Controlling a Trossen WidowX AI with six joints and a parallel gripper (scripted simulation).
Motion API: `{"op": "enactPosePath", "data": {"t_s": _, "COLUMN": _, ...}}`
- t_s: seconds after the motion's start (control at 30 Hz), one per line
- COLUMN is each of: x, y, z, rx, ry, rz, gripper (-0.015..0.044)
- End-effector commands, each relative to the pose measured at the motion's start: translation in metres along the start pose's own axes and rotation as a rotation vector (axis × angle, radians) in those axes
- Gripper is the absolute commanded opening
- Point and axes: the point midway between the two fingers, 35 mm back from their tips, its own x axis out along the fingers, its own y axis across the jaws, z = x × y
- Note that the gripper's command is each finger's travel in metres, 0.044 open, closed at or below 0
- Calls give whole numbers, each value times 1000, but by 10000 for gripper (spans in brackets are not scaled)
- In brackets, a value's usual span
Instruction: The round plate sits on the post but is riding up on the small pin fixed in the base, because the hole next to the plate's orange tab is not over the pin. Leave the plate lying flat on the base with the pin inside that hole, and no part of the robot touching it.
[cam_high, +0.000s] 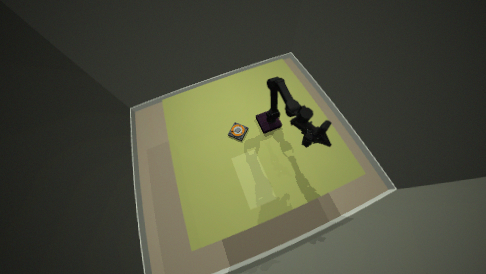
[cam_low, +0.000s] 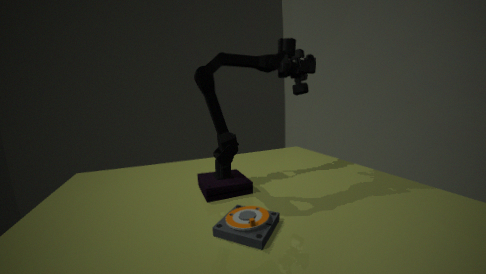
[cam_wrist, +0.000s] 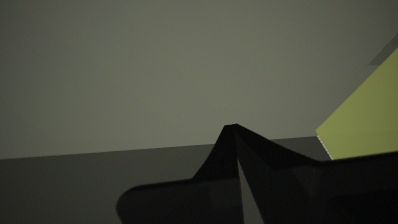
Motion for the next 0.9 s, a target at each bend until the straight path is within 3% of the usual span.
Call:
{"op": "enactPosePath", "data": {"t_s": 0.0, "x": -9, "y": -27, "z": 40, "rx": -44, "ry": -107, "rz": -96, "gripper": 0}}
{"op": "enactPosePath", "data": {"t_s": 0.2, "x": -67, "y": -98, "z": 137, "rx": -96, "ry": -362, "rz": -372, "gripper": 0}}
{"op": "enactPosePath", "data": {"t_s": 0.27, "x": -77, "y": -105, "z": 147, "rx": -107, "ry": -388, "rz": -404, "gripper": 0}}
{"op": "enactPosePath", "data": {"t_s": 0.47, "x": -174, "y": -176, "z": 210, "rx": -138, "ry": -556, "rz": -725, "gripper": 0}}
{"op": "enactPosePath", "data": {"t_s": 0.53, "x": -186, "y": -185, "z": 214, "rx": -132, "ry": -567, "rz": -768, "gripper": 0}}
{"op": "enactPosePath", "data": {"t_s": 0.73, "x": -303, "y": -258, "z": 227, "rx": -29, "ry": -596, "rz": -1108, "gripper": 0}}
{"op": "enactPosePath", "data": {"t_s": 0.8, "x": -316, "y": -266, "z": 225, "rx": -12, "ry": -592, "rz": -1143, "gripper": 0}}
{"op": "enactPosePath", "data": {"t_s": 0.87, "x": -354, "y": -285, "z": 217, "rx": 42, "ry": -573, "rz": -1235, "gripper": 0}}
